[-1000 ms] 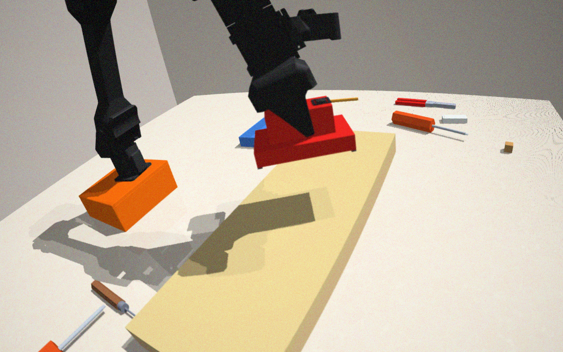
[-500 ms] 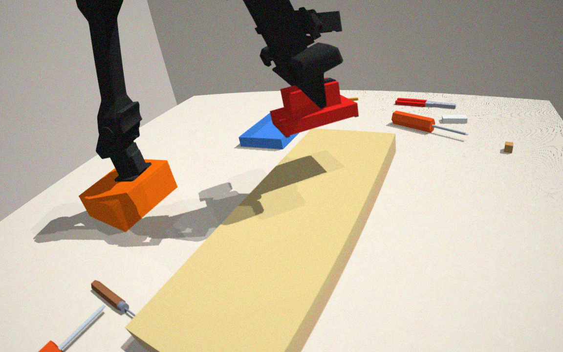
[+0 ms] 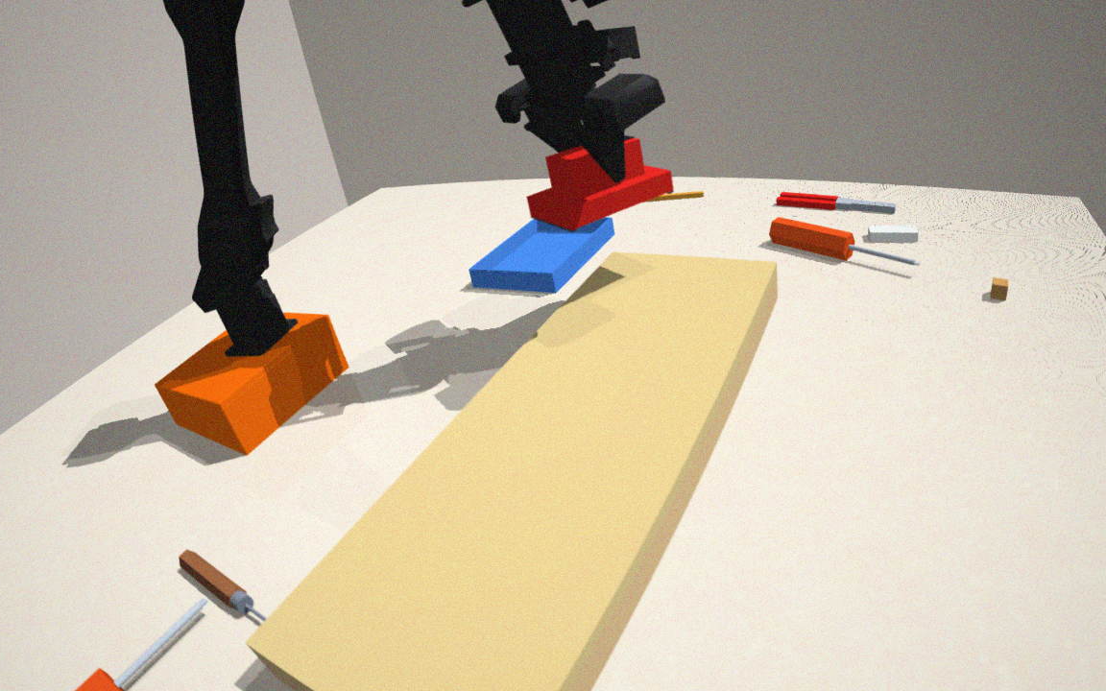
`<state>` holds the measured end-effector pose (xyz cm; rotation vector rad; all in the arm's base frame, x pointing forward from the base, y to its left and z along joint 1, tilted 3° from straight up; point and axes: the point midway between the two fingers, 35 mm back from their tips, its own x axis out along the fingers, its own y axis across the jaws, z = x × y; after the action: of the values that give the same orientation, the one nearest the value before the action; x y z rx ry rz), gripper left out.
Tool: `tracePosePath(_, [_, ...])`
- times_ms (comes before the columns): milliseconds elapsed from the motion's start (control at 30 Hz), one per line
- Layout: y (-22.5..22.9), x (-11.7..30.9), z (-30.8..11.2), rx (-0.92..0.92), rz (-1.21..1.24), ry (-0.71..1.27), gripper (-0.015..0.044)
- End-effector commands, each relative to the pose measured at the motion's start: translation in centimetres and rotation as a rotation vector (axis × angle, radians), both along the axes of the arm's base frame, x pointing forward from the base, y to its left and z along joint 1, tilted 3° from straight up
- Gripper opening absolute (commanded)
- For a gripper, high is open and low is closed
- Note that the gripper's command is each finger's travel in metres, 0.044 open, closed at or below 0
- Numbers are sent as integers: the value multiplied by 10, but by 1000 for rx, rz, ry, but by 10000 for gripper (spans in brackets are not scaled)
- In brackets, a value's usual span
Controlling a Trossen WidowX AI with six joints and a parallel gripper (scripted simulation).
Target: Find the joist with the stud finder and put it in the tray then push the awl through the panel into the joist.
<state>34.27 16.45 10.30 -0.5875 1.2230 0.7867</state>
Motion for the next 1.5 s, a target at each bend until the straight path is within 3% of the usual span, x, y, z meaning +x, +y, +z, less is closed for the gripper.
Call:
tracePosePath(0, [25,-15,2,13,75,-9,0])
tracePosePath(800, [130,-128,-8,28,487,8,0])
tracePosePath(1467, [133,-128,-40,28,490,8,0])
